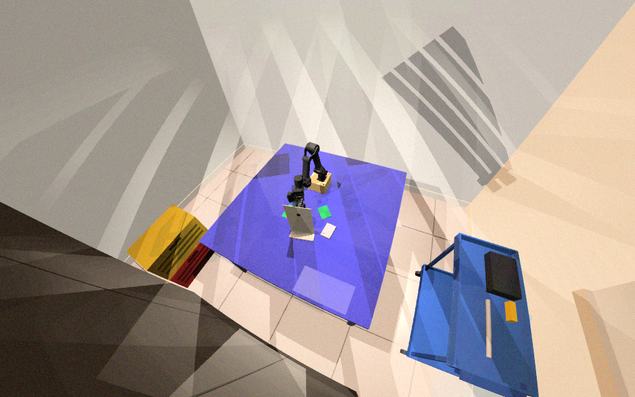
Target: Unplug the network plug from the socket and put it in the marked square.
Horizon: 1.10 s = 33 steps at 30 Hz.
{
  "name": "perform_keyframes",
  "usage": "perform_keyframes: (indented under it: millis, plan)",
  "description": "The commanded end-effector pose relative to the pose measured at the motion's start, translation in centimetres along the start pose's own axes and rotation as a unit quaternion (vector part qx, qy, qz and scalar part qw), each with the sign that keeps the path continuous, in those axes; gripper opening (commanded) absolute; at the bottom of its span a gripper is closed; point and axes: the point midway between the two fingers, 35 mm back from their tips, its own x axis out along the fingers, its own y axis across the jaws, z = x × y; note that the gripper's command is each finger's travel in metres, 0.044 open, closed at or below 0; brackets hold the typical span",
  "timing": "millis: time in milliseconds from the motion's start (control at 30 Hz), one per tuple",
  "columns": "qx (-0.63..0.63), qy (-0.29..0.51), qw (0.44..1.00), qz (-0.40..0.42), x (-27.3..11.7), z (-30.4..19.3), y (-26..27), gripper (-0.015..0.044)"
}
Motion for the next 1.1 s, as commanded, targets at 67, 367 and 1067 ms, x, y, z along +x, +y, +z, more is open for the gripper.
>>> perform_keyframes:
  millis: [67,367,1067]
  plan:
    - [0.001,-0.002,1.000,-0.004,1.06,0.28,-0.39,0.0156]
    - [0.001,-0.002,1.000,-0.004,1.08,0.28,-0.39,0.0109]
    - [0.001,-0.002,1.000,-0.004,1.05,0.27,-0.40,0.0000]
